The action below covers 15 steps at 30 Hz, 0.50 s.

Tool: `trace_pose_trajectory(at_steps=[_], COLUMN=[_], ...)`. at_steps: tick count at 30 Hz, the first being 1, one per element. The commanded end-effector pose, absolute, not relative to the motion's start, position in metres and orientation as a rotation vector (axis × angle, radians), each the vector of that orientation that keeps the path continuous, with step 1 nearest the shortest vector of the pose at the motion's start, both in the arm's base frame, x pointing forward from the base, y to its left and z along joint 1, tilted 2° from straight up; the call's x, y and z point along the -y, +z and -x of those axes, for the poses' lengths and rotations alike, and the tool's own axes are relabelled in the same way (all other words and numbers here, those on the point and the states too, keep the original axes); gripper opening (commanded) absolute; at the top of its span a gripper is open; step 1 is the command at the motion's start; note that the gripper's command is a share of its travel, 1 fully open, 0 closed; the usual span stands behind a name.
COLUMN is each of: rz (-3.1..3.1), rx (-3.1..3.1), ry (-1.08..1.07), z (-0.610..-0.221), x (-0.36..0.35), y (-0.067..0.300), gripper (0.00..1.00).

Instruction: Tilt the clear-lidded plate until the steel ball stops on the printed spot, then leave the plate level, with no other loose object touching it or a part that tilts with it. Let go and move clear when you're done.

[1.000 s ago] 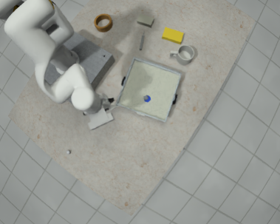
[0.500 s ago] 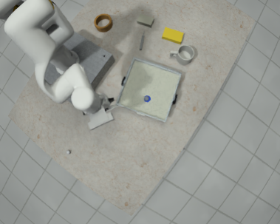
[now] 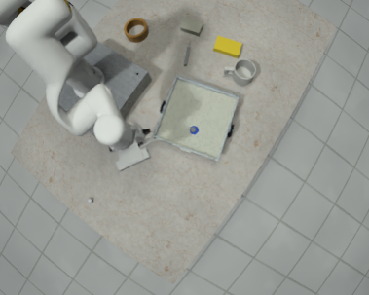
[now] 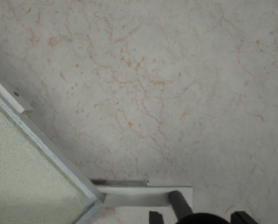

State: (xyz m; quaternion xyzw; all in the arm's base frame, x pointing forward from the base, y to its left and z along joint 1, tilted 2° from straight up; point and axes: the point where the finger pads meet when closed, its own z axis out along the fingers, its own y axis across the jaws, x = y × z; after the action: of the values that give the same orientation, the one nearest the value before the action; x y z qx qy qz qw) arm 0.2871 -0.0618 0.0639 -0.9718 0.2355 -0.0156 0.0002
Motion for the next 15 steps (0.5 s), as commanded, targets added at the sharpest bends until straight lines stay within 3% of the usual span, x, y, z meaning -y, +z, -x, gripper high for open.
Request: trace_pose_trajectory(at_steps=[1,15], rz=[3.052,3.052], rx=[-0.738,-0.737], ry=[-0.054,-0.054], z=[-0.2886,-0.2899], x=[0.0618,0.0619], y=[0.0650,0.0664], gripper=[0.00,0.00])
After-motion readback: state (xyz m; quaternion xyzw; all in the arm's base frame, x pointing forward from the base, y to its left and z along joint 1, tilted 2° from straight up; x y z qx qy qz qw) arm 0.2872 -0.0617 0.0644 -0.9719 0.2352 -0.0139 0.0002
